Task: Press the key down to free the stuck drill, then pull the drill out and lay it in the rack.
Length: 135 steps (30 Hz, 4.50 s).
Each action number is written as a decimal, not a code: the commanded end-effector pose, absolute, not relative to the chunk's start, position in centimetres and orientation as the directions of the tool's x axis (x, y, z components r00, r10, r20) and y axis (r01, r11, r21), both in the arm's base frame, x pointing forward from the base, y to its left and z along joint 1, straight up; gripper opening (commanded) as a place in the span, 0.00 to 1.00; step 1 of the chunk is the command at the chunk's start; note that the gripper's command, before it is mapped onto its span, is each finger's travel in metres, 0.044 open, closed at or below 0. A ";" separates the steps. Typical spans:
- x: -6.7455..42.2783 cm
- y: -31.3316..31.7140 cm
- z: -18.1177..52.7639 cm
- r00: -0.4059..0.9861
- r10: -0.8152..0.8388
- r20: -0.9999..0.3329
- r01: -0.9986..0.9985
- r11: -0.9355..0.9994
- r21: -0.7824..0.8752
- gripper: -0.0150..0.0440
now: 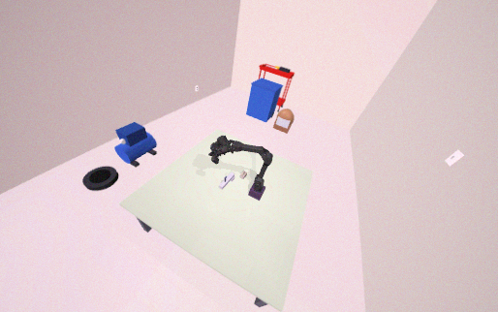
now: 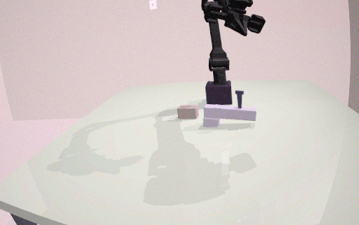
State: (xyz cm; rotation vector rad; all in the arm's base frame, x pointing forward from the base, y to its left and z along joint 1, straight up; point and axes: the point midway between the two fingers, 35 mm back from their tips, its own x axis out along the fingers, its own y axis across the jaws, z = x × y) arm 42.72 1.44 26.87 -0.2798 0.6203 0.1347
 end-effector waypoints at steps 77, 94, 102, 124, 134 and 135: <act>30.2 2.0 6.6 0.036 0.003 -0.999 0.283 0.959 0.013 0.25; 29.8 2.0 6.1 0.035 0.003 -0.999 0.283 0.959 0.013 0.25; 29.7 2.0 5.8 0.035 0.003 -0.999 0.283 0.959 0.013 0.25; 29.6 2.0 5.0 0.035 0.003 -0.999 0.283 0.959 0.013 0.25; 29.6 2.0 4.7 0.035 0.003 -0.999 0.283 0.959 0.013 0.25; 29.6 2.0 4.6 0.035 0.003 -0.999 0.283 0.959 0.013 0.25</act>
